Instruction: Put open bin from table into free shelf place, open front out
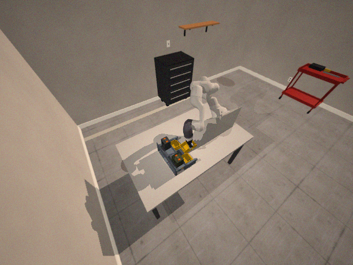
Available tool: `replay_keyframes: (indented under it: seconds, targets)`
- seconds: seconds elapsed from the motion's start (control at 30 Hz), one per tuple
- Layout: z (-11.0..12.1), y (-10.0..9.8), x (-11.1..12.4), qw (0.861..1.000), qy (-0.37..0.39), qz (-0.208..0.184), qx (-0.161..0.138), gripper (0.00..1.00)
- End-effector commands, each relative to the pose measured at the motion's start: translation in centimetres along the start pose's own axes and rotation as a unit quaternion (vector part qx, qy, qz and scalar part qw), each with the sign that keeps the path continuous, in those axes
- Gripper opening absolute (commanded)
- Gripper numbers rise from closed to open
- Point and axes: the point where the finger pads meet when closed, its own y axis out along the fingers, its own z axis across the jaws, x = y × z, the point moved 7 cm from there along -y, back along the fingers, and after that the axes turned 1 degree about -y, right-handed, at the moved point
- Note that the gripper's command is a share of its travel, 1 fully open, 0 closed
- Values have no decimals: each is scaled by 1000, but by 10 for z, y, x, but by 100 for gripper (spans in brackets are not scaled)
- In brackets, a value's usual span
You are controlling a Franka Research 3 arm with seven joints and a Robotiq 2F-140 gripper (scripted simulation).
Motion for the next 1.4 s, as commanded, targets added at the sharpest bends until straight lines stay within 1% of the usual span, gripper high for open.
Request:
replay_keyframes:
  seconds: [0.0, 0.83, 1.37]
  targets:
    - [0, -1, 2, 1000, -7, 2, -2, 0]
    - [1, -6, 25, 1000, -7, 2, -2, 0]
    - [1, -8, 33, 1000, -7, 2, -2, 0]
